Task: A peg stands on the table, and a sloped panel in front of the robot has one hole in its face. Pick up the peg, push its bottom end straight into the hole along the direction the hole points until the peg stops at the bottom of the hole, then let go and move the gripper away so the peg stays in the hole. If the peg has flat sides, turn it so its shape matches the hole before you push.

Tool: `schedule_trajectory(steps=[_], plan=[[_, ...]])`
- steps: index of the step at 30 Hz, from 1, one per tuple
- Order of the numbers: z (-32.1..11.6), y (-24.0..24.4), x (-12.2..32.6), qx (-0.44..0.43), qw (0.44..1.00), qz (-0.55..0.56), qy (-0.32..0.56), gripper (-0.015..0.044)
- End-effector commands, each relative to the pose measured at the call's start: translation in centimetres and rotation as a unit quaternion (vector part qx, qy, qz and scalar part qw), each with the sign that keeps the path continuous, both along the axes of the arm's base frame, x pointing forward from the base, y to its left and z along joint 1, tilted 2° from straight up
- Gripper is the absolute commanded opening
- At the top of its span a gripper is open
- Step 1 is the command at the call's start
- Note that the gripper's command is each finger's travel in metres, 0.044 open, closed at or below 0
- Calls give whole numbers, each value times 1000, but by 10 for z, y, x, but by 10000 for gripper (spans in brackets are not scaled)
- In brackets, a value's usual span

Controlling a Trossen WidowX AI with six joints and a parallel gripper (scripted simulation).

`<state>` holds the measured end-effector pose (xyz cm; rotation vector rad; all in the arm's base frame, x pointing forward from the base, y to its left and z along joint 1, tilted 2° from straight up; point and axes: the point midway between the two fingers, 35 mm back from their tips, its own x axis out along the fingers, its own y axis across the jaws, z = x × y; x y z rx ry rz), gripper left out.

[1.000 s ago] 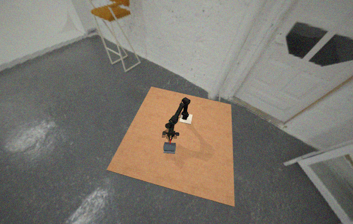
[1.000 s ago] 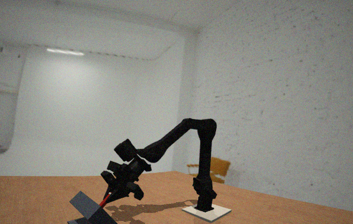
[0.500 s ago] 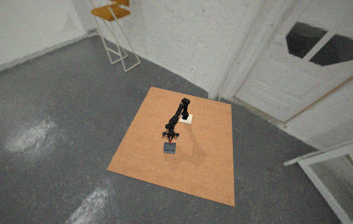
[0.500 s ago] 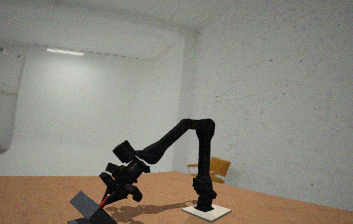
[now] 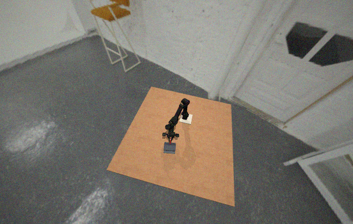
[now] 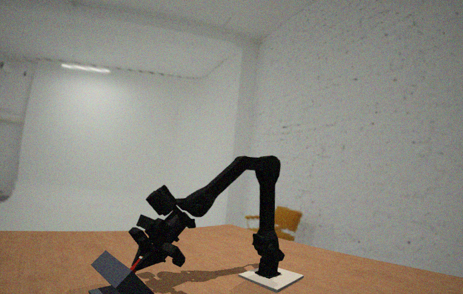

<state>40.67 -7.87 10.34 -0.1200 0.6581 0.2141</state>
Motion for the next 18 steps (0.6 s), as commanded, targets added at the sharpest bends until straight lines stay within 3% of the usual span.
schedule_trajectory(steps=[1, 11, 18], plan=[[3, -1, 3, -1, 1000, -3, -4, 0], [0, 0, 1, 0, 1000, 0, 0, 0], [0, 0, 1, 0, 1000, 0, 0, 184]])
